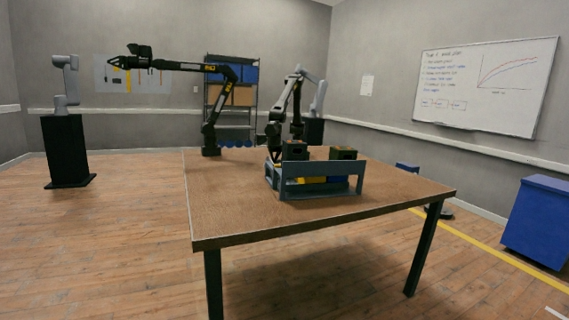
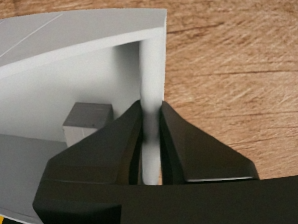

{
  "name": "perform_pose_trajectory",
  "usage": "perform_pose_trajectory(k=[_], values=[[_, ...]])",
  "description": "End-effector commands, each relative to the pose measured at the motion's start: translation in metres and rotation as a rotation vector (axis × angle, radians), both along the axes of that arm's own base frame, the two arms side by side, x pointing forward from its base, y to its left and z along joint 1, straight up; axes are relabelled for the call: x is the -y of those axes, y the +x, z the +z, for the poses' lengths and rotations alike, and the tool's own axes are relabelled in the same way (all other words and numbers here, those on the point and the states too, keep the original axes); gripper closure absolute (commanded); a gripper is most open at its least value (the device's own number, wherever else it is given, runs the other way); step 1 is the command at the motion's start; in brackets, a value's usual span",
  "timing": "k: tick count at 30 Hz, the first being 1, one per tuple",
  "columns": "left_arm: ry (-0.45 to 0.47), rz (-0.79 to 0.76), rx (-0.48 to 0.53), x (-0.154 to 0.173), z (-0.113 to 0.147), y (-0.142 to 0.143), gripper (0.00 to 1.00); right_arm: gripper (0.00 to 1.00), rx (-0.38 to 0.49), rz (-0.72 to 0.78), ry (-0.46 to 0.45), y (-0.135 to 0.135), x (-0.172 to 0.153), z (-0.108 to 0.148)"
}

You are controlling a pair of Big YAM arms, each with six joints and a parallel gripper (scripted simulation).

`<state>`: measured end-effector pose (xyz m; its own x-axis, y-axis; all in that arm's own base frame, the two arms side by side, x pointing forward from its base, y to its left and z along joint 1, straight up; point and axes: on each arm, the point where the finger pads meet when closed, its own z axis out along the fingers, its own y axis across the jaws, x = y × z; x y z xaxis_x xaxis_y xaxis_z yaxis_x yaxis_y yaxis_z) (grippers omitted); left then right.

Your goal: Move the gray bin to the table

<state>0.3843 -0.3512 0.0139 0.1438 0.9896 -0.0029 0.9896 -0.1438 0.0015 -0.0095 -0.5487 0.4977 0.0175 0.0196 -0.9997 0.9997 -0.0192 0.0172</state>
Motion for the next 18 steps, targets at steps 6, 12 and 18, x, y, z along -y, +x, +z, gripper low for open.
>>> perform_pose_trajectory(k=[6,12,18], values=[[-0.035,0.002,0.05,0.0068,0.0271,0.0081,1.0,0.0,-0.018,-0.006,-0.02,-0.0043,-0.004,0.0028],[-0.033,0.003,0.049,0.0059,0.0272,0.0081,1.0,0.0,-0.018,-0.006,-0.02,-0.0043,-0.004,0.0028],[-0.035,0.004,0.052,0.0069,0.0289,0.0097,1.0,0.0,-0.018,-0.006,-0.02,-0.0043,-0.004,0.0028]])
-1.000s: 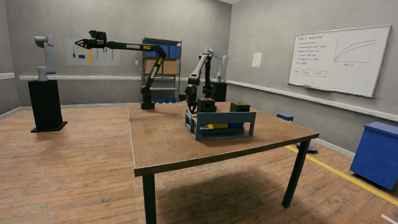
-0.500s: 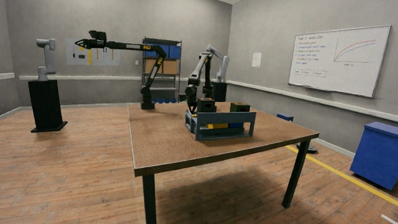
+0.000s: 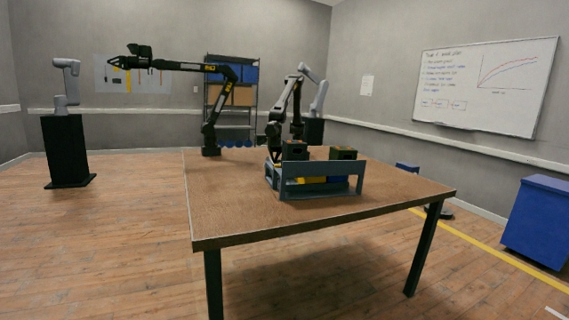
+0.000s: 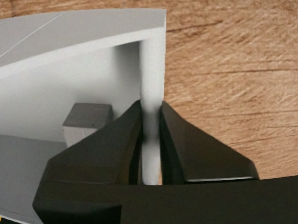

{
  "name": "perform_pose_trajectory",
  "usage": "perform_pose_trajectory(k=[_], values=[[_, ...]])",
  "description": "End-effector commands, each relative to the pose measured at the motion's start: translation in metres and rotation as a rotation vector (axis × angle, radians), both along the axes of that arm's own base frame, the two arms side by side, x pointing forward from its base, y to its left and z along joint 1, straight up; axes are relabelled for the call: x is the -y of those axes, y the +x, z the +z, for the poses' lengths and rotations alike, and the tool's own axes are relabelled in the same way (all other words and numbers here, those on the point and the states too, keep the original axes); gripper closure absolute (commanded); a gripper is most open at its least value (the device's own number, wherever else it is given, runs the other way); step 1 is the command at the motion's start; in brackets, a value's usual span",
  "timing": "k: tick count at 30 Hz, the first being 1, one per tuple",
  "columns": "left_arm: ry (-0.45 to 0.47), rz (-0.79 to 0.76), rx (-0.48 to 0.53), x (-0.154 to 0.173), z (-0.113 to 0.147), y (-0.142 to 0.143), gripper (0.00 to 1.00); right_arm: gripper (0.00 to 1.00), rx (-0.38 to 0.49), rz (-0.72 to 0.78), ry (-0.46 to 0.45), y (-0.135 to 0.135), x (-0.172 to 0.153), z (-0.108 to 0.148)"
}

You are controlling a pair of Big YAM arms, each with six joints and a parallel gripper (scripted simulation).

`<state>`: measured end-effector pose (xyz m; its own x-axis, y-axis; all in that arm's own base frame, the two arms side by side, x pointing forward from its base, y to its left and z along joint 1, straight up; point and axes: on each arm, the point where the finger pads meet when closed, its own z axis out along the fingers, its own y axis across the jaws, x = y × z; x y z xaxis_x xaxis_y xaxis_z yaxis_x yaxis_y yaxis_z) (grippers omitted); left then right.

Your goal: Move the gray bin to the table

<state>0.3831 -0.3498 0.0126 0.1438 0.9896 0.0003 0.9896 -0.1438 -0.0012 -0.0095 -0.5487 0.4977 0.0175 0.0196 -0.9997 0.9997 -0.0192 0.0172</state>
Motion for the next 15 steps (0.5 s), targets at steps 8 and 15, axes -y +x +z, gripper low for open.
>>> perform_pose_trajectory(k=[8,15], values=[[-0.033,0.006,0.048,0.0057,0.0287,0.0094,1.0,0.0,-0.018,-0.006,-0.02,-0.0043,-0.004,0.0028],[-0.029,0.008,0.043,0.0037,0.0274,0.008,1.0,0.0,-0.018,-0.006,-0.02,-0.0043,-0.004,0.0028]])
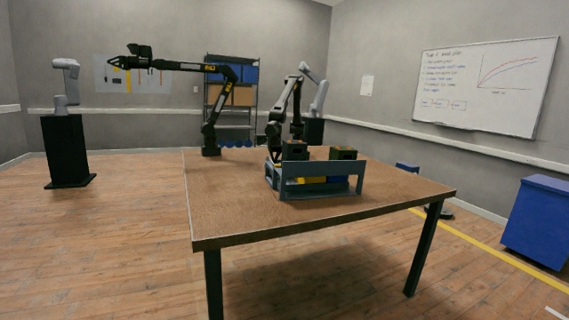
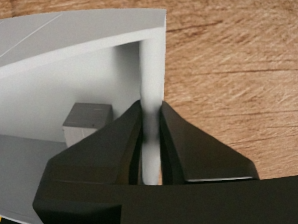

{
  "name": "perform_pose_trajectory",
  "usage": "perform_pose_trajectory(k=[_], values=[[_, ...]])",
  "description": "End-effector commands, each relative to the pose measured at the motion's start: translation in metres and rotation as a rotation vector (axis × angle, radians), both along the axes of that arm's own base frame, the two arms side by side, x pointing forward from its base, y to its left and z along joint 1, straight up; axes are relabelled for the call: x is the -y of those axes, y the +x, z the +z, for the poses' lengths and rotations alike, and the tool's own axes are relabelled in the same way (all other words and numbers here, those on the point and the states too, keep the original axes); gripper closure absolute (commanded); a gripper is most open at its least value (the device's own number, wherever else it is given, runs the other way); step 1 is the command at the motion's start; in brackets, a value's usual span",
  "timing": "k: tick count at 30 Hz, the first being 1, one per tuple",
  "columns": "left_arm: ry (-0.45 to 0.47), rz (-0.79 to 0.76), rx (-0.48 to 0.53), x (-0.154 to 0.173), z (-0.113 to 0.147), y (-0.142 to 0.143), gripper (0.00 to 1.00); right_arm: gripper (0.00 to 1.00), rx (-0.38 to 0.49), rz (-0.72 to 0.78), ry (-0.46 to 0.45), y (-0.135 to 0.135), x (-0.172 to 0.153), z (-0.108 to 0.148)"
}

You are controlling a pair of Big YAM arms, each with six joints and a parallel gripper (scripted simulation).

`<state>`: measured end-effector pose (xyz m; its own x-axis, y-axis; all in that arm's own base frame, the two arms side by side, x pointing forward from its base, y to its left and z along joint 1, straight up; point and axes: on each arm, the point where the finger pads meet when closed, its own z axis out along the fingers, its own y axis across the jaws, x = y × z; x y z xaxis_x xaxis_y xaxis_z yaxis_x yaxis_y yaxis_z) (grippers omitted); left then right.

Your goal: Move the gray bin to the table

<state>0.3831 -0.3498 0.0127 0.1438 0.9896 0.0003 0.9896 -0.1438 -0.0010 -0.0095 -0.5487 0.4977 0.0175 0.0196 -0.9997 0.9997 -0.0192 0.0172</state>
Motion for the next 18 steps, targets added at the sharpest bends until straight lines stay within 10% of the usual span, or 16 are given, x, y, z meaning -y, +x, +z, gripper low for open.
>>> perform_pose_trajectory(k=[1,18], values=[[-0.029,0.008,0.043,0.0037,0.0273,0.008,1.0,0.0,-0.018,-0.006,-0.02,-0.0043,-0.004,0.0028],[-0.026,0.01,0.04,0.0018,0.0267,0.0074,1.0,0.0,-0.018,-0.006,-0.02,-0.0043,-0.004,0.0028]])
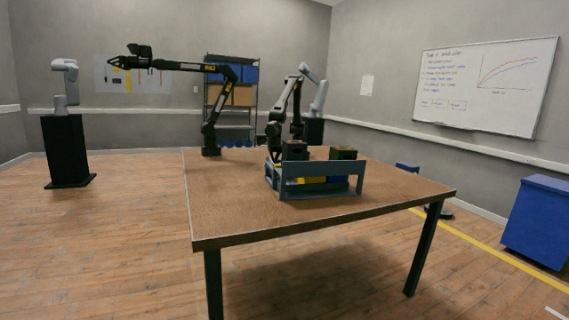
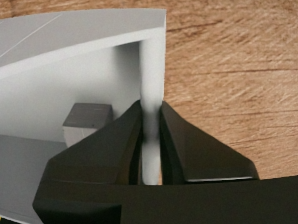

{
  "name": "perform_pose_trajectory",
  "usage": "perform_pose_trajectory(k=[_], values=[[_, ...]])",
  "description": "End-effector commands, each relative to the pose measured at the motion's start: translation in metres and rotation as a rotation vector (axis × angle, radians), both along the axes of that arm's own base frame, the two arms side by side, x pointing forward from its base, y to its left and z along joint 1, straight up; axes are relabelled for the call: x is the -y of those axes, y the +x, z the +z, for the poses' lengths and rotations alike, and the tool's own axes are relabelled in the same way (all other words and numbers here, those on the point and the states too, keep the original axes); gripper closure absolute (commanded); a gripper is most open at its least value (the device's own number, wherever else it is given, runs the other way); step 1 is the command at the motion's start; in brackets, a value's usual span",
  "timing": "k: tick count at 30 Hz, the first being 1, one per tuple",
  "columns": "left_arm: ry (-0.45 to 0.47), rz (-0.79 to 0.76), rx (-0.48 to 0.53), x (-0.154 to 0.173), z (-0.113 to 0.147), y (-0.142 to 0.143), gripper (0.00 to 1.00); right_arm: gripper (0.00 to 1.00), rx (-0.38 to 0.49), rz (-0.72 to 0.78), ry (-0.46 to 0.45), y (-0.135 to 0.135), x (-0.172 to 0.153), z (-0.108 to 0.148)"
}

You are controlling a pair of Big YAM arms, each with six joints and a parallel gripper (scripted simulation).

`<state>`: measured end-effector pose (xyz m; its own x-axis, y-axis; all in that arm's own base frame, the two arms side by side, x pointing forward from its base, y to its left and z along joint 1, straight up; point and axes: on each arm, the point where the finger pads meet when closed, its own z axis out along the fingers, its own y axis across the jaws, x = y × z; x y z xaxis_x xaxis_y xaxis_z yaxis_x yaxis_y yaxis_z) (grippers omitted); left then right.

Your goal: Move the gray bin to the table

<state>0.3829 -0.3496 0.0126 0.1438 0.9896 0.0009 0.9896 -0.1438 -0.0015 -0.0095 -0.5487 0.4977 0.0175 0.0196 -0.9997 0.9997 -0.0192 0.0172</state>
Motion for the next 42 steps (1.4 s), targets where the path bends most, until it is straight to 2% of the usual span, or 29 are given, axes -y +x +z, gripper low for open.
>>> perform_pose_trajectory(k=[1,22,42], values=[[-0.026,0.01,0.04,0.002,0.026,0.007,1.0,0.0,-0.018,-0.006,-0.02,-0.004,-0.004,0.003],[-0.043,0.0,0.057,0.011,0.028,0.002,1.0,0.0,-0.018,-0.006,-0.02,-0.004,-0.004,0.003],[-0.034,0.0,0.047,0.006,0.023,-0.013,1.0,0.0,-0.018,-0.006,-0.02,-0.004,-0.004,0.003]])
